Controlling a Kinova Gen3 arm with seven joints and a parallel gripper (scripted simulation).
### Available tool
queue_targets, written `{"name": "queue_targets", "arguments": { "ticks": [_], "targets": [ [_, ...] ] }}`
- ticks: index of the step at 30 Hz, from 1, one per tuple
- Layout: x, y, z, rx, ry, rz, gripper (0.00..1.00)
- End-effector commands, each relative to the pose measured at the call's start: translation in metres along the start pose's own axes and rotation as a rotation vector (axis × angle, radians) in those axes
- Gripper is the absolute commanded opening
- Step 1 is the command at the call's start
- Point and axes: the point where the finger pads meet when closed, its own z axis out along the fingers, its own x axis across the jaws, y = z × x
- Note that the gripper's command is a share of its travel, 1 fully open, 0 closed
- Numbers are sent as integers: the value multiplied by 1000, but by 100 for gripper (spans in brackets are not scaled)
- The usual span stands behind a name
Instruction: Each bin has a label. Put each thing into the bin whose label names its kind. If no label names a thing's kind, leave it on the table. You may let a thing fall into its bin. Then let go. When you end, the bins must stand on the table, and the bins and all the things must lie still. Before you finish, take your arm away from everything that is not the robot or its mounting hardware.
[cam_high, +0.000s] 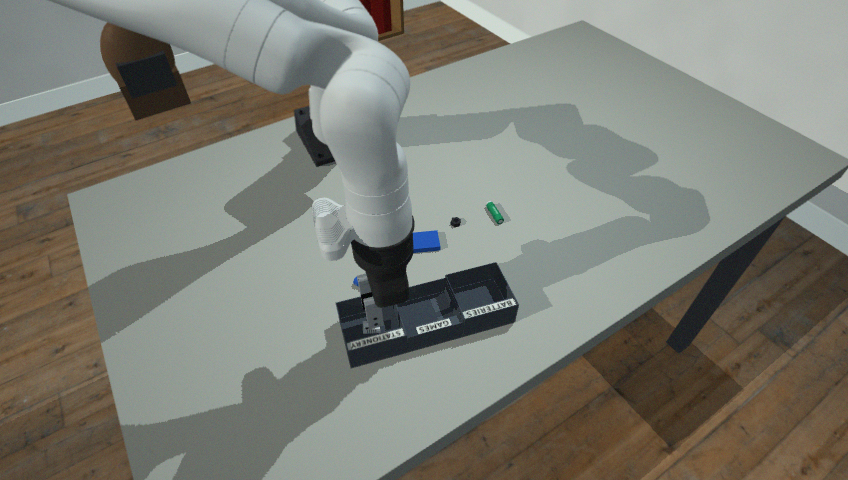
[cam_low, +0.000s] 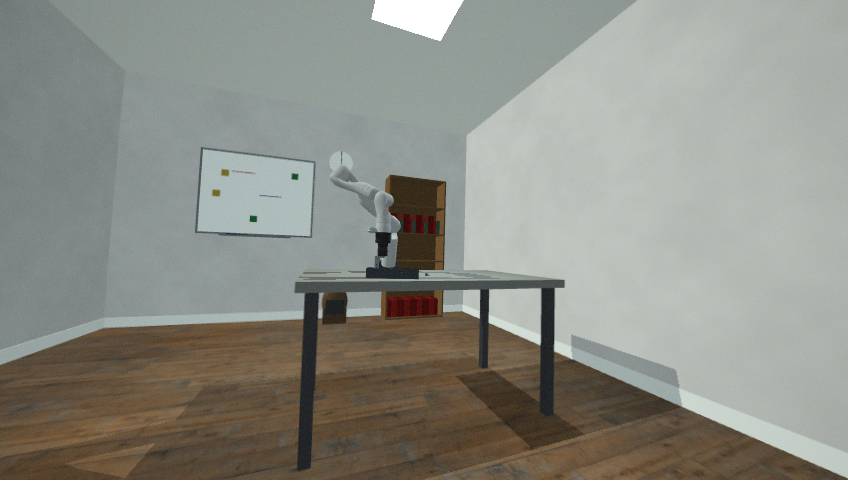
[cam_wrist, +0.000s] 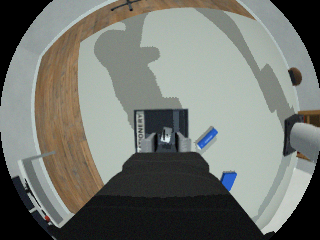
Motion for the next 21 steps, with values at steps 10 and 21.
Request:
{"name": "queue_targets", "arguments": {
  "ticks": [10, 21],
  "targets": [
    [0, -4, -30, 11, 3, -1, 62],
    [0, -3, -28, 7, 0, 2, 62]
  ]
}}
